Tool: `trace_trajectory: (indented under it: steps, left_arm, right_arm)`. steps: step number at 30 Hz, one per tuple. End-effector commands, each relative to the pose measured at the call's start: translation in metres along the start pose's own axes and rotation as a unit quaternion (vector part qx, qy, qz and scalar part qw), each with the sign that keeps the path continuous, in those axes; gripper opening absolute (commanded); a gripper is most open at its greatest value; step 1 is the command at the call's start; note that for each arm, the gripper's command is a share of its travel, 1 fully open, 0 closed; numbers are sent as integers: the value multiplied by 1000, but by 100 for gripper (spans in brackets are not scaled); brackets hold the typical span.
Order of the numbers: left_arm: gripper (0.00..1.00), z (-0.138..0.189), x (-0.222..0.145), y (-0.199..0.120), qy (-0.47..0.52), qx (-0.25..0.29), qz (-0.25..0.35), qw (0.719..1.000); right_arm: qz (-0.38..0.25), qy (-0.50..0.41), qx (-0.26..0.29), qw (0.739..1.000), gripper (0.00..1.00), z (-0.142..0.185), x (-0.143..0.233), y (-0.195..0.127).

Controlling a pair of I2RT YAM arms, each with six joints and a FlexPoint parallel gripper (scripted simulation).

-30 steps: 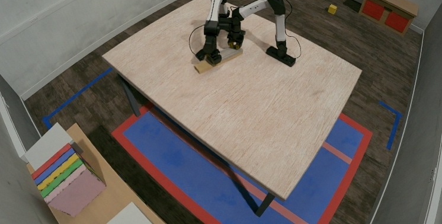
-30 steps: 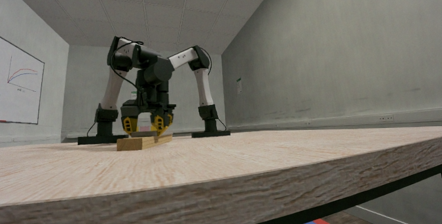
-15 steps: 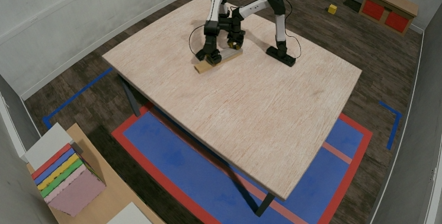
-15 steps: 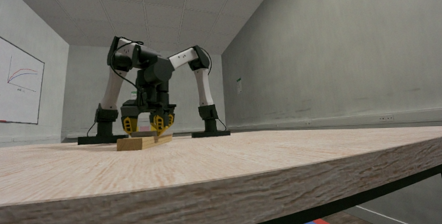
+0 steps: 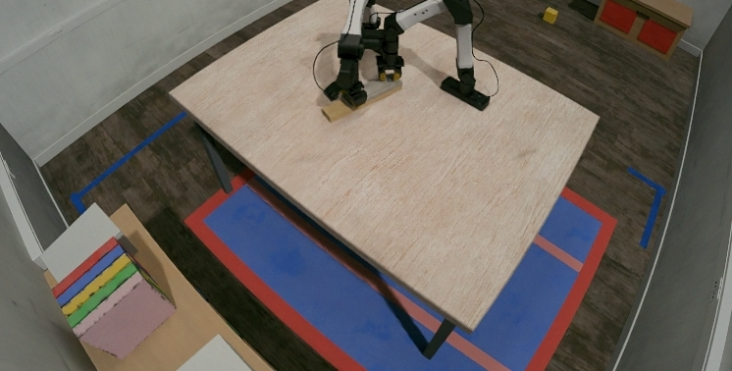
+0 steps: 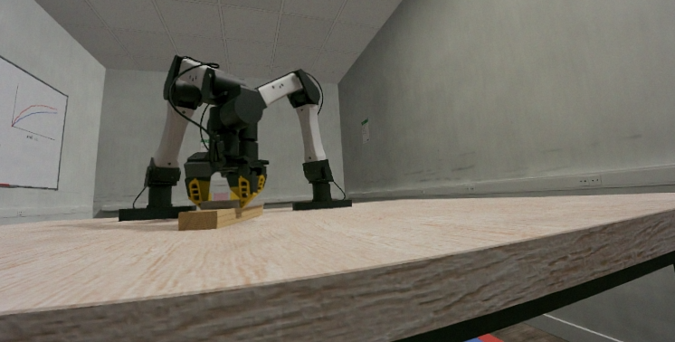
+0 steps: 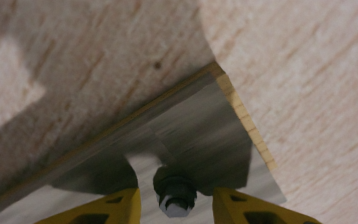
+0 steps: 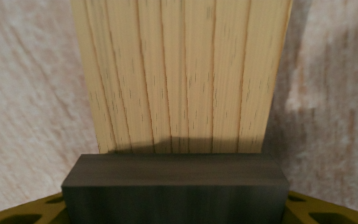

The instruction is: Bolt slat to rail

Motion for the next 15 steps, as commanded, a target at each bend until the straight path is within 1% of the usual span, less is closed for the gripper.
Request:
trace_trajectory:
  steps: [1,4,6,7,11,15]
  left_arm:
    - [36,0,3,-14,-173,-2,-16,985]
    - [36,-1,3,-14,-258,-4,-16,966]
    - [36,-1,3,-14,-258,-4,-16,966]
    - [36,-1,3,-14,-328,-5,-17,945]
    - [36,-1,3,-15,-435,-7,-14,900]
    - [36,-1,3,-15,-536,-8,-13,844]
  right_arm:
    - [-7,1,-9,1000,67,-1,3,-7]
    - [-7,1,-9,1000,67,-1,3,-7]
    - [-7,1,-9,1000,67,-1,3,-7]
    - [-7,1,-9,1000,67,-1,3,-7]
    - [-7,1,-9,1000,67,-1,3,-7]
    - [-7,1,-9,1000,67,-1,3,-7]
Point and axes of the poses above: on each arm, the point where the finger pads meet when closed, its own y axis out along the fingers, its own x axis across the jaws, z = x × y, the point moved 6 cm from there along -y, back along the fingers, and after that the axes turned 4 degrees about -y, right-handed, at the moved point
